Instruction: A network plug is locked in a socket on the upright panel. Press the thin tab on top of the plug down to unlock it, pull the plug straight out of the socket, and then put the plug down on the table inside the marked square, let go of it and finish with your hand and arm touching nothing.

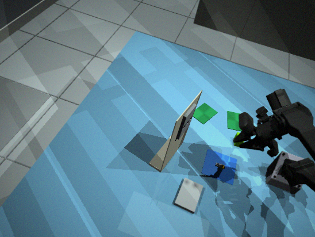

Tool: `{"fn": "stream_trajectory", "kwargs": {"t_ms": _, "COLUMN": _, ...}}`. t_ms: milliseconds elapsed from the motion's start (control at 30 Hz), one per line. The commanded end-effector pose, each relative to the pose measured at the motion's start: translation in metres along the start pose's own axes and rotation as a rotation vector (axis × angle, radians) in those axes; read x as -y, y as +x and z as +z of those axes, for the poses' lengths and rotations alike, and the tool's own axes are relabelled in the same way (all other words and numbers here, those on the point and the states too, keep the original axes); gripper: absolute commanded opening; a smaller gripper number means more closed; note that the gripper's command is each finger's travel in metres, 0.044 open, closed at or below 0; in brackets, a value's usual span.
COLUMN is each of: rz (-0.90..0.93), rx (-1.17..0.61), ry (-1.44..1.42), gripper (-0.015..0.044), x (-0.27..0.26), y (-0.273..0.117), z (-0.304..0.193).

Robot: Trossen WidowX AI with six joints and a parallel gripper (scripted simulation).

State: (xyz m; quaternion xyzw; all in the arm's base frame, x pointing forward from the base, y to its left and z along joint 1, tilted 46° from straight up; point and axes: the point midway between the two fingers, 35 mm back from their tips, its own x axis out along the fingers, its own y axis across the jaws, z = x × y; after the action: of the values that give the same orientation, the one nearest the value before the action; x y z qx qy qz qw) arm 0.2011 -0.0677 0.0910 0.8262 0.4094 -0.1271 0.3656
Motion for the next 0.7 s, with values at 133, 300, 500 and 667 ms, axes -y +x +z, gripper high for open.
{"fn": "stream_trajectory", "kwargs": {"t_ms": 133, "rz": -0.003, "rx": 0.004, "ry": -0.008, "gripper": 0.0156, "x": -0.013, "y": -0.017, "z": 0.001}}
{"fn": "stream_trajectory", "kwargs": {"t_ms": 300, "rz": -0.002, "rx": 0.003, "ry": -0.009, "gripper": 0.0156, "x": -0.021, "y": -0.029, "z": 0.001}}
{"fn": "stream_trajectory", "kwargs": {"t_ms": 500, "rz": -0.001, "rx": 0.001, "ry": -0.01, "gripper": 0.0156, "x": -0.03, "y": -0.043, "z": 0.0}}
{"fn": "stream_trajectory", "kwargs": {"t_ms": 667, "rz": 0.002, "rx": -0.003, "ry": -0.012, "gripper": 0.0156, "x": -0.037, "y": -0.055, "z": -0.001}}
